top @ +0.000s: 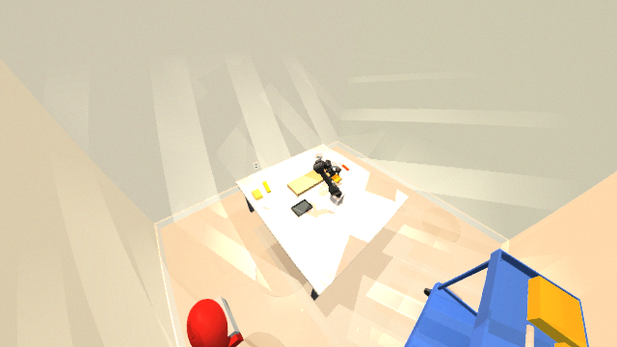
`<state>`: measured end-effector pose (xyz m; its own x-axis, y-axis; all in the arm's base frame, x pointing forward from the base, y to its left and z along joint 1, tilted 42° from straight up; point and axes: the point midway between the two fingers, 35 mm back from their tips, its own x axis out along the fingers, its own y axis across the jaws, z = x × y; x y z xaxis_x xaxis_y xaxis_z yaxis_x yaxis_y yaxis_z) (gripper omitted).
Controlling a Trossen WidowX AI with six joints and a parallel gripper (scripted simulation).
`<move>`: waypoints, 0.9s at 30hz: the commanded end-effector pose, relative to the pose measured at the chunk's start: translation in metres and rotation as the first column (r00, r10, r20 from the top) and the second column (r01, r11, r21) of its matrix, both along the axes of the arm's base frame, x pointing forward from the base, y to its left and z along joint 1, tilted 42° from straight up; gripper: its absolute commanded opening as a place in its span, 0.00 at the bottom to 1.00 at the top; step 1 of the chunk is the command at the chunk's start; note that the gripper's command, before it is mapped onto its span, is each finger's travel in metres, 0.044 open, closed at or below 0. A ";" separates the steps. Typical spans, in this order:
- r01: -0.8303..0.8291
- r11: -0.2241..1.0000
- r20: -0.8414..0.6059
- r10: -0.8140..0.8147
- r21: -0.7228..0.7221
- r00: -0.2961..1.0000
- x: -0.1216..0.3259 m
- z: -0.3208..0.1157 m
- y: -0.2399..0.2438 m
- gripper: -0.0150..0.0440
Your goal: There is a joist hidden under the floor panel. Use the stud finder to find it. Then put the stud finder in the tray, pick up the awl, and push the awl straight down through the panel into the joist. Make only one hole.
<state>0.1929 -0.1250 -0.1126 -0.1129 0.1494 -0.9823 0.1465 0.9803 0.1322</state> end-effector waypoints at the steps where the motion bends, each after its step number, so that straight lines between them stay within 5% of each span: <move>1: 0.001 0.999 -0.003 -0.002 -0.037 1.000 0.001 0.001 -0.001 0.25; 27: -0.012 0.974 -0.031 0.005 -0.226 1.000 0.001 0.001 0.005 0.25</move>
